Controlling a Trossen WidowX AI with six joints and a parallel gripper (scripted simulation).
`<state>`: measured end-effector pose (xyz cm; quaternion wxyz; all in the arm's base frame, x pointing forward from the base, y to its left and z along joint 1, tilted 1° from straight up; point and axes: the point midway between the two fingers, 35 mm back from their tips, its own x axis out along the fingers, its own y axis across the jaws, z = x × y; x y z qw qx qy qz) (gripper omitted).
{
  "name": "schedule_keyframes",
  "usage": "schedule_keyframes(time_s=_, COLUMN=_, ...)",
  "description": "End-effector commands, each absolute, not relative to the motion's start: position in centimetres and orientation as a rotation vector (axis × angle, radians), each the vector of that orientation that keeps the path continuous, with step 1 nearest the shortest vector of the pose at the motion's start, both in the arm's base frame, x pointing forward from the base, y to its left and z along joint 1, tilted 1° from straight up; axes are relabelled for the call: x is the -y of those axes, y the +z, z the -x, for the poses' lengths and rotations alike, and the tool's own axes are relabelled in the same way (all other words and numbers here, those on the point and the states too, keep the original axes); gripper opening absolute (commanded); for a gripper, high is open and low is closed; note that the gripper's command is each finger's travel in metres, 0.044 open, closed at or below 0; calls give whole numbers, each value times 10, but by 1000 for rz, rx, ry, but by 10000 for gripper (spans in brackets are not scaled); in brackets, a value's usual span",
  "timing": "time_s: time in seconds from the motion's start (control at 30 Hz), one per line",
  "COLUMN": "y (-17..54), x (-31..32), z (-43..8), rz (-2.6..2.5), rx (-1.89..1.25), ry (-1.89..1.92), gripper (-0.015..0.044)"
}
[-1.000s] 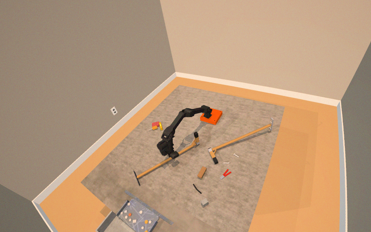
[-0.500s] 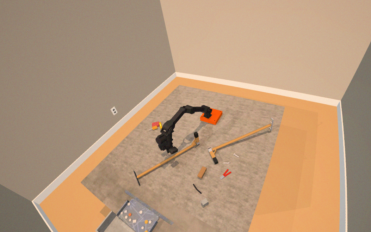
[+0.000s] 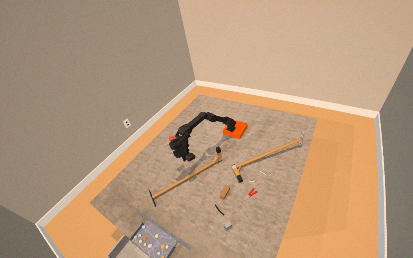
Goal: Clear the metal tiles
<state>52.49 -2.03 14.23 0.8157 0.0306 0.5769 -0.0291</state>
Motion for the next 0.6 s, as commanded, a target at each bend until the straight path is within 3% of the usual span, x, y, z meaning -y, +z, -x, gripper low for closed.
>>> schedule_keyframes(time_s=0.0, y=139, x=19, z=-522, rz=-54, rx=-1247, ry=-42, gripper=0)
schedule_keyframes(time_s=0.57, y=97, x=19, z=-531, rz=-45, rx=-1269, ry=-35, gripper=0)
